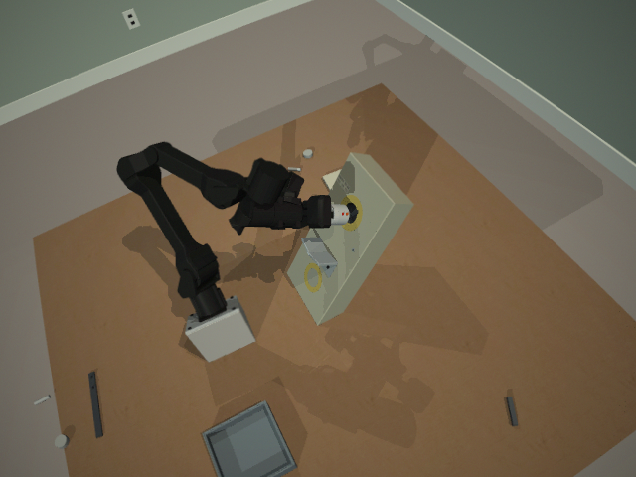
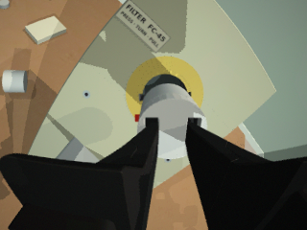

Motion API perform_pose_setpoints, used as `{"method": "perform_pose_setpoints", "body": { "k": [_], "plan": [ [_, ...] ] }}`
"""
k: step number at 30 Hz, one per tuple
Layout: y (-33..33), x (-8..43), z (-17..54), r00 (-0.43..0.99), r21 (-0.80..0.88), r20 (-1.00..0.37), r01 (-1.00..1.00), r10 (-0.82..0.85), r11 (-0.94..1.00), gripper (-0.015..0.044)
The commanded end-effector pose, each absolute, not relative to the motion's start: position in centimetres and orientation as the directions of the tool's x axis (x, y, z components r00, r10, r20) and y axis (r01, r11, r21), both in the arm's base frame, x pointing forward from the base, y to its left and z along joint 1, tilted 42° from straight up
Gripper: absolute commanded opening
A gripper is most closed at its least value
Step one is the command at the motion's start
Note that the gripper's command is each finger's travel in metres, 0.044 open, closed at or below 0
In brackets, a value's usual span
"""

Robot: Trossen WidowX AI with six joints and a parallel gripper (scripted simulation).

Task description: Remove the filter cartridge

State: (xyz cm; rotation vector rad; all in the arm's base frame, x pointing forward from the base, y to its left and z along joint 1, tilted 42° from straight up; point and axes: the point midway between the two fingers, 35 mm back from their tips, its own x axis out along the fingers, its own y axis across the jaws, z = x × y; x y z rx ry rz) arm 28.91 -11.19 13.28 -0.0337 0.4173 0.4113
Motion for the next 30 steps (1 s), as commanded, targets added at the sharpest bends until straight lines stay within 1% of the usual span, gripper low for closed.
{"method": "perform_pose_setpoints", "body": {
  "k": [1,26,30],
  "plan": [
    [-11.3,28.7,13.8,0.836,0.039,-0.391,-0.402,0.384,0.915,0.0],
    [-6.7,25.3,8.5,0.836,0.041,-0.391,-0.402,0.385,0.915,0.0],
    [-7.0,25.6,9.0,0.835,0.041,-0.388,-0.407,0.39,0.912,0.01]
  ]
}}
